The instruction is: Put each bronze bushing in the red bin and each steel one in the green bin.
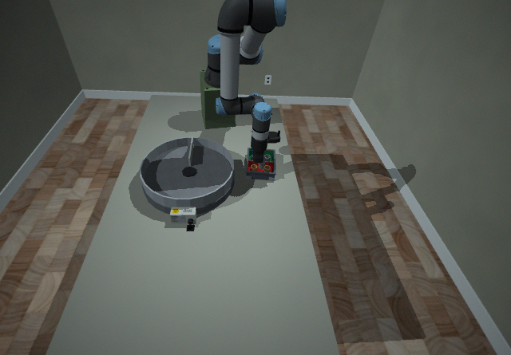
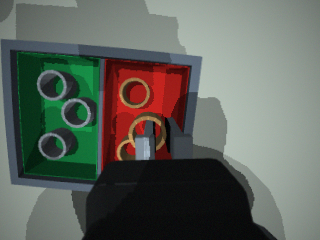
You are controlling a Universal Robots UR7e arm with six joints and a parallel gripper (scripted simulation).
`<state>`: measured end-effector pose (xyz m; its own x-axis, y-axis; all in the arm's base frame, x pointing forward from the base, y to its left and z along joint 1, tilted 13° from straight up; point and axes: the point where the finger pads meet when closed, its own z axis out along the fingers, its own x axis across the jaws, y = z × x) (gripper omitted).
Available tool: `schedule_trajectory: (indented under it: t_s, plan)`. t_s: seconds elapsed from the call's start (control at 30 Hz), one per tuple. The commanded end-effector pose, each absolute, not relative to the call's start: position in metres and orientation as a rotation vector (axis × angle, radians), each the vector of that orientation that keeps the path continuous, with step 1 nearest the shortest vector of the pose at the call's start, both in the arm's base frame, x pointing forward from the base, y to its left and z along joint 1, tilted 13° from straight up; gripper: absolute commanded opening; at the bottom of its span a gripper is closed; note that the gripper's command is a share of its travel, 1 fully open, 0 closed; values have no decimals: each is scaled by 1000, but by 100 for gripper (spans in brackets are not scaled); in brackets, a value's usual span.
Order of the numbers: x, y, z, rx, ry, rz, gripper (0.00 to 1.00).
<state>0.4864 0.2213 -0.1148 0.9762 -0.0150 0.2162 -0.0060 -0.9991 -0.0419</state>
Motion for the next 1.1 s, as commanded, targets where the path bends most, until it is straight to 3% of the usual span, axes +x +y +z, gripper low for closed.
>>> schedule_trajectory:
  t_s: [0.0, 1.07]
  plan:
    - [487, 222, -117, -3082, 16, -340, 0]
    - [491, 222, -132, -3082, 16, -340, 0]
